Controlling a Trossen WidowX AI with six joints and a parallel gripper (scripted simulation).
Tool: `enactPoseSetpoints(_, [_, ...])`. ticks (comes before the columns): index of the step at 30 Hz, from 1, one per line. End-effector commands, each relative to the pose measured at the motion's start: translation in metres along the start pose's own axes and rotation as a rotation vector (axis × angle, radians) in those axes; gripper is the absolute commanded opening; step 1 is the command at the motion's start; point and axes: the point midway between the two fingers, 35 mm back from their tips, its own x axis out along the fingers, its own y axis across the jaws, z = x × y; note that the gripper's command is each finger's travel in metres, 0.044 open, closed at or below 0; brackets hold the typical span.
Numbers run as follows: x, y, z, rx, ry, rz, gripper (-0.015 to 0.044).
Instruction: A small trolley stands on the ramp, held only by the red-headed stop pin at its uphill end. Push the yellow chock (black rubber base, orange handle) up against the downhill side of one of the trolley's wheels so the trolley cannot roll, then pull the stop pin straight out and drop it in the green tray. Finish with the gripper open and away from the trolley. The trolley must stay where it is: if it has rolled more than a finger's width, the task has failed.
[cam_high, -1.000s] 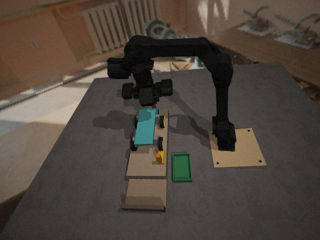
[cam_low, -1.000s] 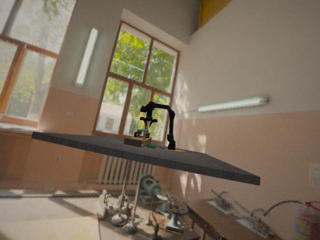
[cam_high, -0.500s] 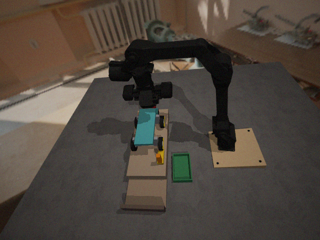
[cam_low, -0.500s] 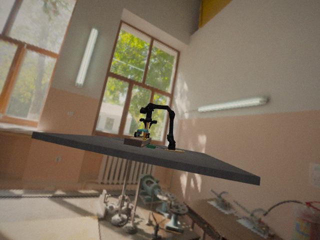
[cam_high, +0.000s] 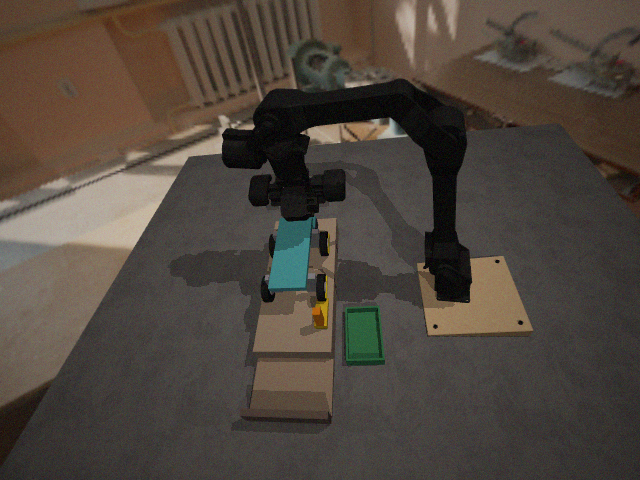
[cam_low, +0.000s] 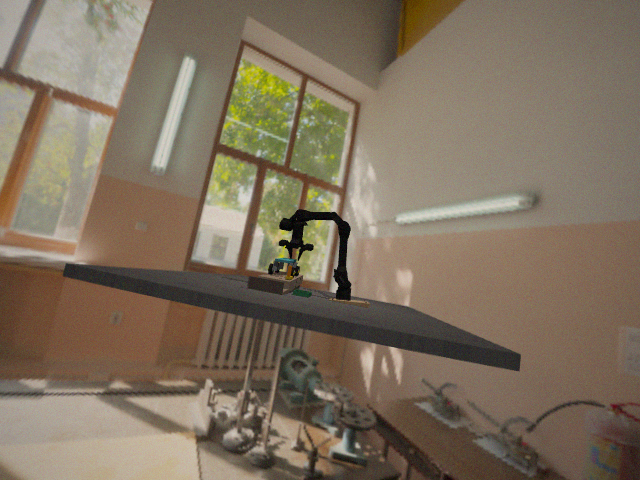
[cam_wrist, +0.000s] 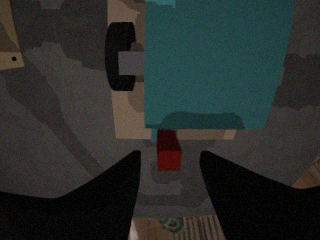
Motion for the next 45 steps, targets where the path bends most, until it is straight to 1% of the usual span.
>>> enactPoseSetpoints(1, [0.004, 0.001, 0.000, -0.004, -0.001, -0.003, 0.0190])
enactPoseSetpoints(22, [0.036, 0.001, 0.000, -0.004, 0.000, -0.003, 0.0190])
enactPoseSetpoints(26, [0.034, 0.000, 0.000, -0.001, 0.003, 0.002, 0.0085])
enactPoseSetpoints(35, [0.034, 0.000, 0.000, -0.001, 0.003, 0.002, 0.0025])
enactPoseSetpoints(36, [0.033, 0.000, 0.000, -0.001, 0.003, 0.001, 0.0000])
enactPoseSetpoints(45, [0.027, 0.001, -0.001, -0.004, 0.000, -0.003, 0.0000])
